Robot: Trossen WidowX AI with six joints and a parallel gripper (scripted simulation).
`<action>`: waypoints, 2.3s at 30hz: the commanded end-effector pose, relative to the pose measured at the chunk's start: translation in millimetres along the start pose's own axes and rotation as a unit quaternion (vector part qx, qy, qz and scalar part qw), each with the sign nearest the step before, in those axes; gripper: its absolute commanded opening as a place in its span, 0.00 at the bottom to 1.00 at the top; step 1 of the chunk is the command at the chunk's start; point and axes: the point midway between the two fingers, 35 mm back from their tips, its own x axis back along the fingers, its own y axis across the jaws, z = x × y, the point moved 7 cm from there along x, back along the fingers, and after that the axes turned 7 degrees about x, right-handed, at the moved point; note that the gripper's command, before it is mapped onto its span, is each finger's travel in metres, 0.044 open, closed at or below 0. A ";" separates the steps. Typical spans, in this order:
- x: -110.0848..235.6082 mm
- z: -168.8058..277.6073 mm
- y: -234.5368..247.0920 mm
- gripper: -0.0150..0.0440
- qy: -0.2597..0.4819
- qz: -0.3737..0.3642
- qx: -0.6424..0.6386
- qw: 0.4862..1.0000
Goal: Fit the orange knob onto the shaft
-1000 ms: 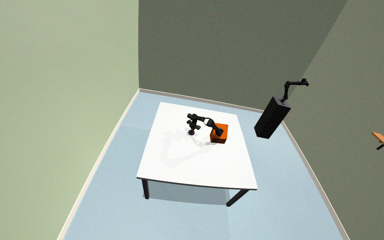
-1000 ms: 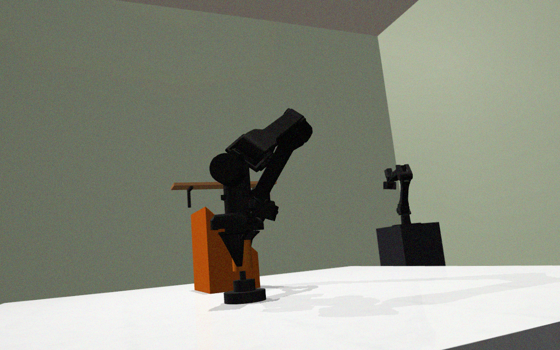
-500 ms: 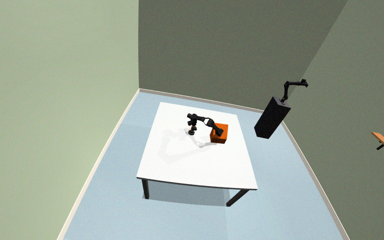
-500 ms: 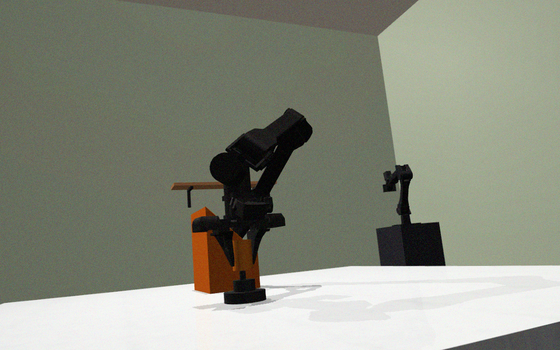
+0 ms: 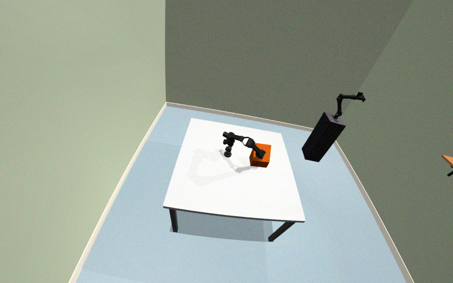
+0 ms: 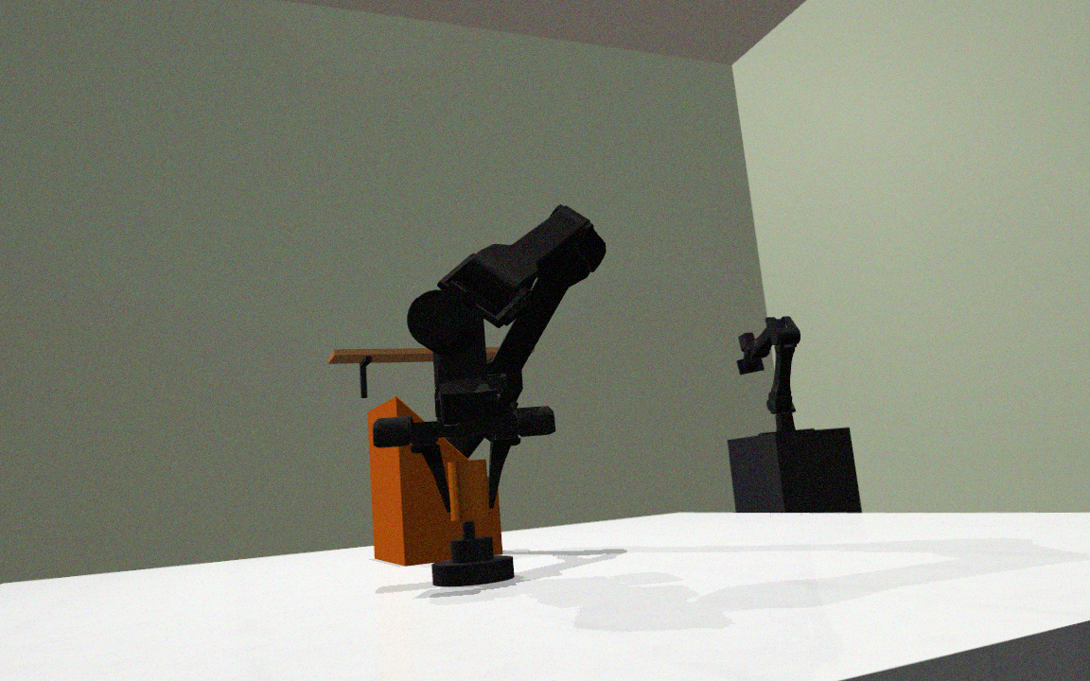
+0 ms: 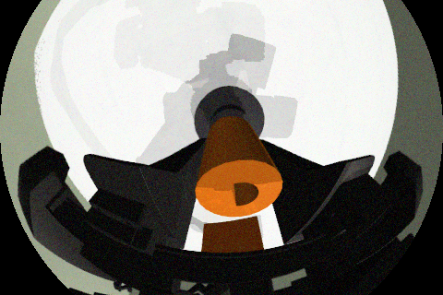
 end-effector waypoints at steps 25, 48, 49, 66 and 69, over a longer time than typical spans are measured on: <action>-3.9 0.7 -1.2 0.25 -0.001 0.000 -0.004 1.000; -20.1 0.5 -1.7 0.25 -0.001 0.000 -0.002 1.000; -20.5 0.5 -1.8 0.25 -0.001 0.000 -0.002 1.000; -19.1 0.2 -0.5 0.70 0.002 0.002 0.001 1.000; -19.1 0.2 -0.5 0.83 0.002 0.002 0.001 1.000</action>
